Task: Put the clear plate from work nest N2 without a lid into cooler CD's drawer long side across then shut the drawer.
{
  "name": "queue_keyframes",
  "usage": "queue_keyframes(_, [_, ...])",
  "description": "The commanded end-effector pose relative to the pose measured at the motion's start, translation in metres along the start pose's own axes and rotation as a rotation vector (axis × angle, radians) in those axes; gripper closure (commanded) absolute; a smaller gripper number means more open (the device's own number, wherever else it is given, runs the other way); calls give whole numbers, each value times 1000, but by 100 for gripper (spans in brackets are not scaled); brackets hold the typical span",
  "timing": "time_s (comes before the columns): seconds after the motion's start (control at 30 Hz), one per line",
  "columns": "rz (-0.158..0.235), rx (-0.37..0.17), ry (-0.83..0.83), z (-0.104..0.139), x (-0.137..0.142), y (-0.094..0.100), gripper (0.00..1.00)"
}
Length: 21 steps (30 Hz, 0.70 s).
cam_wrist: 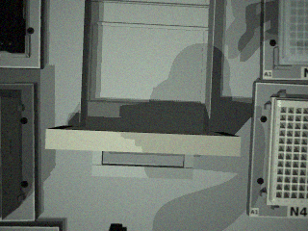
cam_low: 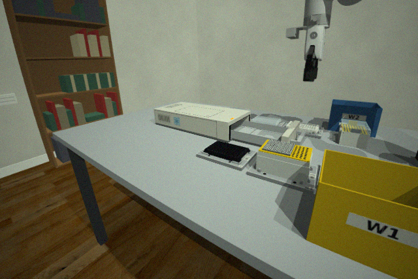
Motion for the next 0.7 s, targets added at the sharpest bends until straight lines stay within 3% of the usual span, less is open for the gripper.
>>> queue_keyframes(0.0, [-16, -1, 1, -20, 10, -6, 0])
queue_keyframes(0.67, [-15, 0, 1, -88, 44, -32, 0])
Point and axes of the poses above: the point where the finger pads meet when closed, its own y axis back along the fingers, its own x axis across the jaws, z = x × y, the point moved 7 cm from there along y, back along the fingers, and after that the axes turned 15 degrees about -y, right-handed, at the moved point
